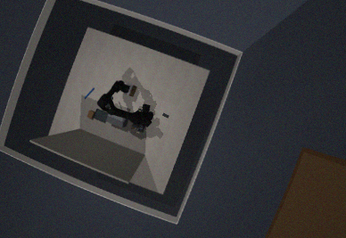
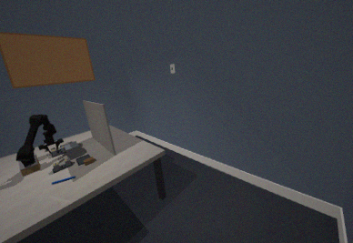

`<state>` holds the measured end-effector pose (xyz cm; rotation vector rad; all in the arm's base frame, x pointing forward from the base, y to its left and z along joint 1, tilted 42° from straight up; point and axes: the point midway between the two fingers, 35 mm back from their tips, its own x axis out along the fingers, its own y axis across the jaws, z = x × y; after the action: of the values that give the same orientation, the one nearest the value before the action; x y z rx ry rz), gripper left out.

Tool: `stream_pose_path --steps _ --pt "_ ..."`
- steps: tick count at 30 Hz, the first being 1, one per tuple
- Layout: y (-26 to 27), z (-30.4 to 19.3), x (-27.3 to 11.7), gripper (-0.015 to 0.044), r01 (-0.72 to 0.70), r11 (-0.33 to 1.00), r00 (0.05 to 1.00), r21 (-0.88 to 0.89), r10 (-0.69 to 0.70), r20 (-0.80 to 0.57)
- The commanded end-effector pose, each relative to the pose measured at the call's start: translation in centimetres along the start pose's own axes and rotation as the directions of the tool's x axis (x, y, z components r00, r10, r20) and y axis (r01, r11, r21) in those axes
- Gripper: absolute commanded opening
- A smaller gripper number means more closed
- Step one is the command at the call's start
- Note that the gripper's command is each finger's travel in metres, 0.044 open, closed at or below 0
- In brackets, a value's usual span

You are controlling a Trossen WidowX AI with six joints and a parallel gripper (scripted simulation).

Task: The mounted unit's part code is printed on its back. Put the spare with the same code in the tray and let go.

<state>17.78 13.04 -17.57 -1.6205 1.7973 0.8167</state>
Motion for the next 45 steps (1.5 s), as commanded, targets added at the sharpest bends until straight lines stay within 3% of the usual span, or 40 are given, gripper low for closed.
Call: stream_pose_path --steps 1,9,13,21,31,41,45 --pt "0.0 0.0 0.0 0.0169 0.0 1.0 1.0 0.0 0.0 0.0" --pt "0.0 0.0 0.0 0.0096 0.0 1.0 1.0 0.0 0.0 0.0" --pt "0.0 0.0 0.0 0.0 0.0 1.0 1.0 0.0 0.0 0.0" --pt "0.0 0.0 -0.1 0.0 0.0 1.0 1.0 0.0 0.0 0.0" --pt "0.0 0.1 -7.4 0.0 0.003 1.0 1.0 -0.006 -0.003 0.0" --pt "-0.1 0.0 -7.7 0.0 0.006 1.0 1.0 -0.013 -0.006 -0.004" --pt "-0.1 0.2 -9.6 0.0 0.009 1.0 1.0 -0.018 -0.009 0.001"
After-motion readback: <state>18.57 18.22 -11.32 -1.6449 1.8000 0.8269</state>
